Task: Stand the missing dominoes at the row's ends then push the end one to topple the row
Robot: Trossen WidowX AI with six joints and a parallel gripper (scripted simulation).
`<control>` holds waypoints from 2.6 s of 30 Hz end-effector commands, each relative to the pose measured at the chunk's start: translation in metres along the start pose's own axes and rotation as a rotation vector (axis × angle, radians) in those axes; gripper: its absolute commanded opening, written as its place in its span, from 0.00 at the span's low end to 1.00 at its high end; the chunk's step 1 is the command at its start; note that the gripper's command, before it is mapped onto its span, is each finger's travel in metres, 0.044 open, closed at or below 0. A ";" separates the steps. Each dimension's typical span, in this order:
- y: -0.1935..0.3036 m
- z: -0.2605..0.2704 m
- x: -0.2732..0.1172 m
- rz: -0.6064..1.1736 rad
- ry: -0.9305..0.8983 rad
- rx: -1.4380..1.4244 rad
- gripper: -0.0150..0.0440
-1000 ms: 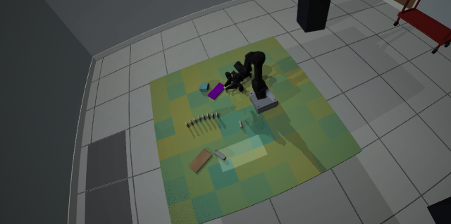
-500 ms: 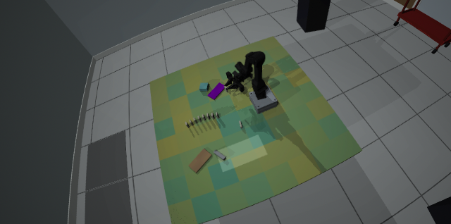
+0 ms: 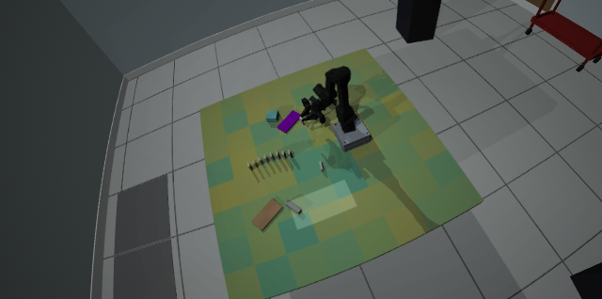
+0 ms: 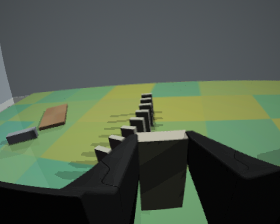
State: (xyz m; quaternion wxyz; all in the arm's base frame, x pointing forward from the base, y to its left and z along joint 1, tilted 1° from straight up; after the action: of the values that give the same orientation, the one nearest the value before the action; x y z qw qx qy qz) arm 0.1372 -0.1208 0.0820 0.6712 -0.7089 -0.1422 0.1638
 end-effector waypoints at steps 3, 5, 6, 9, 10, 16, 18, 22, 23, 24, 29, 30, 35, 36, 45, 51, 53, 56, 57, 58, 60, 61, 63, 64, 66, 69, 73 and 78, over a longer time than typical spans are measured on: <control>0.012 -0.003 0.001 0.006 0.000 0.015 0.44; 0.016 -0.004 0.002 0.005 0.000 0.010 0.44; 0.017 -0.005 0.002 0.004 0.000 0.008 0.44; 0.022 -0.007 0.002 0.003 0.000 0.001 0.44; 0.024 -0.007 0.002 0.002 0.000 -0.001 0.44; 0.033 -0.010 0.003 -0.001 -0.001 -0.014 0.44; 0.037 -0.010 0.003 -0.002 -0.002 -0.018 0.44; 0.043 -0.011 0.004 -0.003 -0.002 -0.027 0.44; 0.045 -0.011 0.004 -0.004 -0.002 -0.029 0.44; 0.046 -0.011 0.004 -0.004 -0.003 -0.031 0.44; 0.054 -0.011 0.004 -0.007 -0.004 -0.042 0.44; 0.055 -0.011 0.005 -0.007 -0.004 -0.044 0.44; 0.063 -0.010 0.005 -0.010 -0.005 -0.055 0.44; 0.064 -0.010 0.005 -0.010 -0.005 -0.057 0.44; 0.076 -0.007 0.006 -0.014 -0.007 -0.076 0.44; 0.084 -0.003 0.007 -0.017 -0.009 -0.089 0.44; 0.086 -0.002 0.007 -0.018 -0.010 -0.093 0.44; 0.090 0.000 0.007 -0.019 -0.011 -0.099 0.44; 0.091 0.001 0.007 -0.020 -0.011 -0.101 0.44; 0.092 0.002 0.007 -0.020 -0.011 -0.104 0.44; 0.094 0.004 0.007 -0.021 -0.012 -0.108 0.44; 0.095 0.004 0.007 -0.022 -0.012 -0.109 0.44; 0.095 0.005 0.007 -0.022 -0.012 -0.111 0.44; 0.095 0.005 0.007 -0.022 -0.012 -0.111 0.44; 0.095 0.005 0.007 -0.022 -0.012 -0.111 0.44; 0.095 0.005 0.007 -0.022 -0.012 -0.111 0.44; 0.095 0.005 0.007 -0.022 -0.012 -0.111 0.44; 0.095 0.005 0.007 -0.022 -0.012 -0.111 0.66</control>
State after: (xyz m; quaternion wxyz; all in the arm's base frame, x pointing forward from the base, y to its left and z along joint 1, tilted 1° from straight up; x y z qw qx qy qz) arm 0.1406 -0.1204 -0.0130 0.6274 -0.7464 -0.1619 0.1517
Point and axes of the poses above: the point midway between the two fingers, 35 mm back from their tips, its own x axis out along the fingers, its own z axis across the jaws, y = z × x, the point moved 8 cm from there along -x, back along the fingers, and after that the axes turned 5 degrees about -x, right-handed, at the moved point
